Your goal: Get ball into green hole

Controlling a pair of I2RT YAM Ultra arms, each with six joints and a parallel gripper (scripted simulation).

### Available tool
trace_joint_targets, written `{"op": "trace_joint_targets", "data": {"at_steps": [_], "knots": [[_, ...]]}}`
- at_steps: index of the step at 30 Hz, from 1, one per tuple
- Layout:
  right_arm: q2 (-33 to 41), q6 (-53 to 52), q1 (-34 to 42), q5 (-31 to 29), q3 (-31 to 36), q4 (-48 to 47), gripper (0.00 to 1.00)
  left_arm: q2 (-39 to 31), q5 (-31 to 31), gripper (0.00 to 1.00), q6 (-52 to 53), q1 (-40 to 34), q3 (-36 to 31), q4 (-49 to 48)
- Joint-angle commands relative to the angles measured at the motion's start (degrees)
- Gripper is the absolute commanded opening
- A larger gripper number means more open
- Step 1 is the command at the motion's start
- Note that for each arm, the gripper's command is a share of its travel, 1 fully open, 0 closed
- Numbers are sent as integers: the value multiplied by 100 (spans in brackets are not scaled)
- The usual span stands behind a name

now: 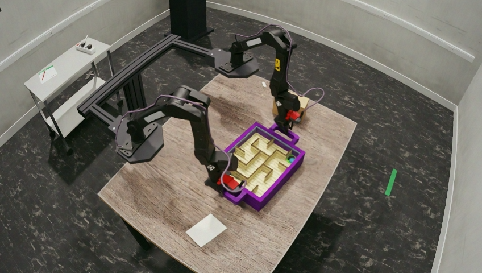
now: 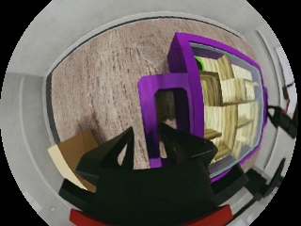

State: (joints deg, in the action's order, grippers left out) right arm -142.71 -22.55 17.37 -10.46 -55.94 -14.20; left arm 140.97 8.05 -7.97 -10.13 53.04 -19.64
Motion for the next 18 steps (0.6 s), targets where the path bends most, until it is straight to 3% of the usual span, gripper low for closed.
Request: {"op": "trace_joint_targets", "data": {"at_steps": [1, 7, 8, 18], "knots": [[297, -70, -68, -115, -122, -454, 0, -123, 68, 39, 44, 15, 39, -82], [297, -70, -68, -115, -122, -454, 0, -122, 67, 39, 38, 15, 40, -55], [297, -70, -68, -115, -122, -454, 39, -122, 67, 39, 38, 15, 40, -55], [30, -50, 28, -114, -161, -468, 39, -122, 67, 39, 38, 15, 40, -55]]}}
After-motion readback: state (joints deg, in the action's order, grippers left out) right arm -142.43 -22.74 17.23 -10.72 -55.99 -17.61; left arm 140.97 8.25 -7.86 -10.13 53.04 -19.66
